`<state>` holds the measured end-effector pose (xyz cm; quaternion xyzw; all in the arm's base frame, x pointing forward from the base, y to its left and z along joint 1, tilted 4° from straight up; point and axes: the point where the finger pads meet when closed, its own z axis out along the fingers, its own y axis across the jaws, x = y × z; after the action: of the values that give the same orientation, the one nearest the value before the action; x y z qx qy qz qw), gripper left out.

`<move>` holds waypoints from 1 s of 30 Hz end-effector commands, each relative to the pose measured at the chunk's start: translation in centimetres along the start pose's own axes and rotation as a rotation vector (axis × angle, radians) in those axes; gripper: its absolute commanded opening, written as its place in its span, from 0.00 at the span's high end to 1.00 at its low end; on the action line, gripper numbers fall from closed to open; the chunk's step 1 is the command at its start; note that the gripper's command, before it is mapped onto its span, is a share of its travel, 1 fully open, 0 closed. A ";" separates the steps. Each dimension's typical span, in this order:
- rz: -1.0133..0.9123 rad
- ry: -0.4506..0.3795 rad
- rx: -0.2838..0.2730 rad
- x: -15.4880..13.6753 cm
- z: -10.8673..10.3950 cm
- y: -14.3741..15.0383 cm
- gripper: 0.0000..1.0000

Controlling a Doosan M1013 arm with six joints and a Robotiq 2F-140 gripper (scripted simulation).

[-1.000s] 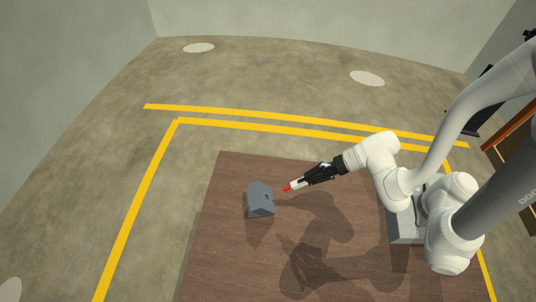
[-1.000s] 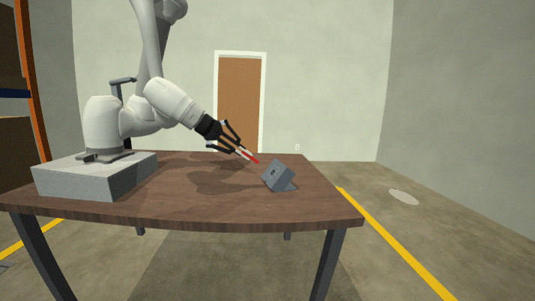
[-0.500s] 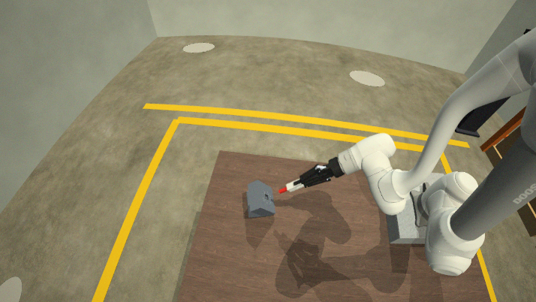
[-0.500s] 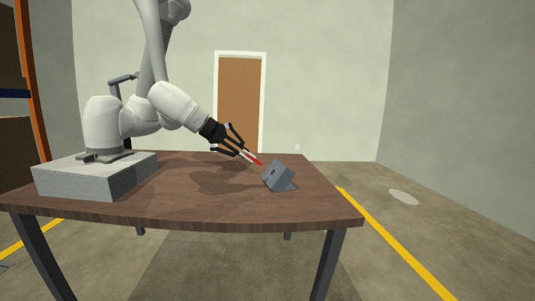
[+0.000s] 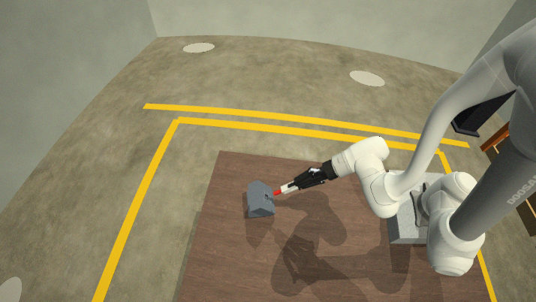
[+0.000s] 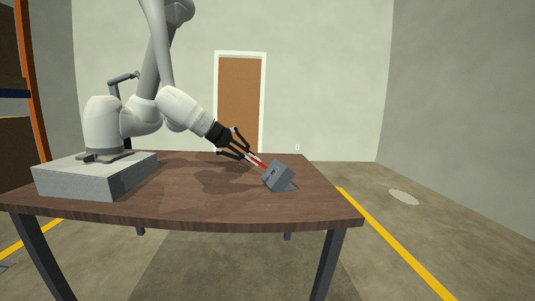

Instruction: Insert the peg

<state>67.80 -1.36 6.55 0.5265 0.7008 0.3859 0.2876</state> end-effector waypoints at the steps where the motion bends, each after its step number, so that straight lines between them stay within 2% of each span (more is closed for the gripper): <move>1: 0.000 0.001 0.000 0.0 0.3 0.0 1.00; 30: 0.000 0.000 0.000 0.0 2.4 0.0 1.00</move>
<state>69.60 -0.80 5.31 0.5266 0.7008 0.3859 0.2874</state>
